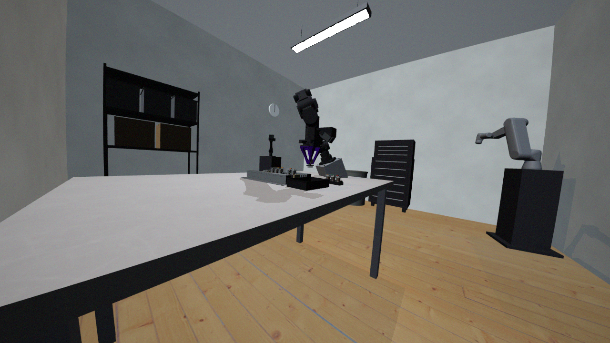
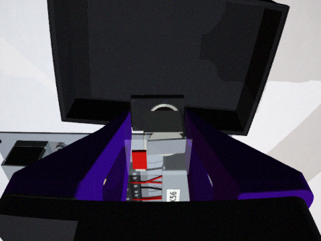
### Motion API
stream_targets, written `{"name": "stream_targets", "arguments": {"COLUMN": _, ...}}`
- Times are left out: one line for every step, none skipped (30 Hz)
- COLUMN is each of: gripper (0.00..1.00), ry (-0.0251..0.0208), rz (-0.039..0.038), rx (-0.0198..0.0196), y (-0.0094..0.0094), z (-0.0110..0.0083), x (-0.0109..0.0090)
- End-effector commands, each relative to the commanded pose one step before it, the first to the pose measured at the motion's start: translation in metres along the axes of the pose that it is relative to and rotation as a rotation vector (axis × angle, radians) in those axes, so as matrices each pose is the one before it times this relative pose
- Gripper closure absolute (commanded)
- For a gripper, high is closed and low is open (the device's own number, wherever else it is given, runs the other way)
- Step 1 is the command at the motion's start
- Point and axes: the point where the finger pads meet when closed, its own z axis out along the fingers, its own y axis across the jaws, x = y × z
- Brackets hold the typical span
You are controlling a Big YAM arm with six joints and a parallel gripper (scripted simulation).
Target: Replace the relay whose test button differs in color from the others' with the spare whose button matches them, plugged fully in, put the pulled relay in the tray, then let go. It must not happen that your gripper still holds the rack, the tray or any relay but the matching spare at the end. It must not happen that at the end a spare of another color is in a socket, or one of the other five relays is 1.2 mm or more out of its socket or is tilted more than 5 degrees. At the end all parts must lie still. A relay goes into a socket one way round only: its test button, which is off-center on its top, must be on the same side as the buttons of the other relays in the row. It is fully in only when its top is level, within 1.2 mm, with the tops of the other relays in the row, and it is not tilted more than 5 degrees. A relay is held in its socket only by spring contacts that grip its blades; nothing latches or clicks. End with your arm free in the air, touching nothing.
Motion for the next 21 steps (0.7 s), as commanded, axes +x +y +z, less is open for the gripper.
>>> {"name": "stream_targets", "arguments": {"gripper": 1.00, "ry": -0.00624, "rz": 0.00001, "rx": 0.00789, "y": -0.00718, "z": 0.00886, "x": 0.00276}}
{"name": "stream_targets", "arguments": {"gripper": 1.00, "ry": 0.00015, "rz": -0.00042, "rx": -0.00037, "y": 0.00018, "z": 0.00238, "x": 0.00004}}
{"name": "stream_targets", "arguments": {"gripper": 1.00, "ry": 0.00013, "rz": -0.00036, "rx": -0.00032, "y": 0.00016, "z": 0.00240, "x": 0.00005}}
{"name": "stream_targets", "arguments": {"gripper": 1.00, "ry": 0.00012, "rz": -0.00031, "rx": -0.00027, "y": 0.00014, "z": 0.00242, "x": 0.00005}}
{"name": "stream_targets", "arguments": {"gripper": 1.00, "ry": 0.00010, "rz": -0.00026, "rx": -0.00023, "y": 0.00012, "z": 0.00245, "x": 0.00005}}
{"name": "stream_targets", "arguments": {"gripper": 1.00, "ry": 0.00008, "rz": -0.00022, "rx": -0.00021, "y": 0.00008, "z": 0.00248, "x": 0.00004}}
{"name": "stream_targets", "arguments": {"gripper": 1.00, "ry": 0.00007, "rz": -0.00019, "rx": -0.00018, "y": 0.00008, "z": 0.00249, "x": 0.00004}}
{"name": "stream_targets", "arguments": {"gripper": 1.00, "ry": 0.00006, "rz": -0.00017, "rx": -0.00016, "y": 0.00007, "z": 0.00250, "x": 0.00005}}
{"name": "stream_targets", "arguments": {"gripper": 1.00, "ry": 0.00000, "rz": -0.00010, "rx": -0.00005, "y": 0.00001, "z": 0.00248, "x": 0.00004}}
{"name": "stream_targets", "arguments": {"gripper": 1.00, "ry": -0.00015, "rz": 0.00007, "rx": 0.00027, "y": -0.00018, "z": 0.00239, "x": -0.00001}}
{"name": "stream_targets", "arguments": {"gripper": 1.00, "ry": 0.00000, "rz": 0.00000, "rx": 0.00000, "y": 0.00000, "z": 0.00000, "x": 0.00000}}
{"name": "stream_targets", "arguments": {"gripper": 1.00, "ry": 0.00000, "rz": 0.00000, "rx": 0.00000, "y": 0.00000, "z": 0.00000, "x": 0.00000}}
{"name": "stream_targets", "arguments": {"gripper": 1.00, "ry": -0.00158, "rz": 0.00154, "rx": 0.00331, "y": -0.00186, "z": 0.00133, "x": -0.00030}}
{"name": "stream_targets", "arguments": {"gripper": 1.00, "ry": -0.00090, "rz": 0.00085, "rx": 0.00186, "y": -0.00105, "z": 0.00184, "x": -0.00015}}
{"name": "stream_targets", "arguments": {"gripper": 1.00, "ry": -0.00009, "rz": 0.00005, "rx": 0.00020, "y": -0.00013, "z": 0.00242, "x": 0.00001}}
{"name": "stream_targets", "arguments": {"gripper": 1.00, "ry": 0.00048, "rz": -0.00051, "rx": -0.00099, "y": 0.00053, "z": 0.00282, "x": 0.00013}}
{"name": "stream_targets", "arguments": {"gripper": 1.00, "ry": 0.00042, "rz": -0.00044, "rx": -0.00084, "y": 0.00046, "z": 0.00274, "x": 0.00013}}
{"name": "stream_targets", "arguments": {"gripper": 1.00, "ry": 0.00036, "rz": -0.00037, "rx": -0.00072, "y": 0.00040, "z": 0.00266, "x": 0.00012}}
{"name": "stream_targets", "arguments": {"gripper": 1.00, "ry": 0.00030, "rz": -0.00032, "rx": -0.00062, "y": 0.00032, "z": 0.00260, "x": 0.00009}}
{"name": "stream_targets", "arguments": {"gripper": 1.00, "ry": 0.00026, "rz": -0.00027, "rx": -0.00053, "y": 0.00027, "z": 0.00253, "x": 0.00008}}
{"name": "stream_targets", "arguments": {"gripper": 1.00, "ry": 0.00022, "rz": -0.00023, "rx": -0.00045, "y": 0.00024, "z": 0.00245, "x": 0.00008}}
